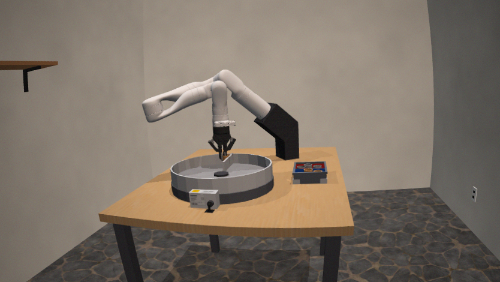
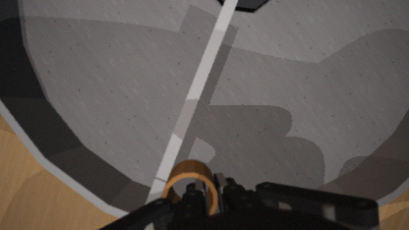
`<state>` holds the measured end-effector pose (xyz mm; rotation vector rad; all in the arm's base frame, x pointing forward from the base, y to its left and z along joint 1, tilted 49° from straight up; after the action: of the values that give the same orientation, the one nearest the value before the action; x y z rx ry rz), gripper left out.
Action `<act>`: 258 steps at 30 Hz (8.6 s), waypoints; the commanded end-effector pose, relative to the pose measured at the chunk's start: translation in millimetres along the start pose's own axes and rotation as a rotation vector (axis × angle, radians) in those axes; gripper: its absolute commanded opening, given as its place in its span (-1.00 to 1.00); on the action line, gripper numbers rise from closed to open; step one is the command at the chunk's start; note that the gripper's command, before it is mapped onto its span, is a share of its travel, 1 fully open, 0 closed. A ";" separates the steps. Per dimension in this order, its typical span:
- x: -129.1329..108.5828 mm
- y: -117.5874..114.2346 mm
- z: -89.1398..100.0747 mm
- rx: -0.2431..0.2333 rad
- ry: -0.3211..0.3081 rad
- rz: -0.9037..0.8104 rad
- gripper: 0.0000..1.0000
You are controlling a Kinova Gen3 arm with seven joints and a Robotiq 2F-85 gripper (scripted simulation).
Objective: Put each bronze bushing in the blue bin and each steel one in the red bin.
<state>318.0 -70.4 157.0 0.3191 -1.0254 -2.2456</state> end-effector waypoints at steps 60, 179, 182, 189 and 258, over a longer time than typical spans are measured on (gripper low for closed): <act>3.3 -1.4 15.3 0.004 0.017 0.010 -1.00; 5.1 -2.3 66.9 0.001 0.012 0.012 -1.00; 6.2 -2.8 77.2 0.006 0.023 0.012 -1.00; 7.9 -3.4 92.8 0.012 0.039 0.012 -1.00; -222.5 -235.1 98.6 -0.025 0.035 -1.688 -1.00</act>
<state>335.5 232.8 47.8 1.6262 -0.7241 -3.5386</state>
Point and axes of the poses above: the point where the finger pads meet when closed, its own z axis back along the fingers, its own y axis across the jaws, x = y × z, the point moved 7 cm from there along z, back along the fingers, and after that the axes turned 2 degrees about z, right-handed, at the moved point
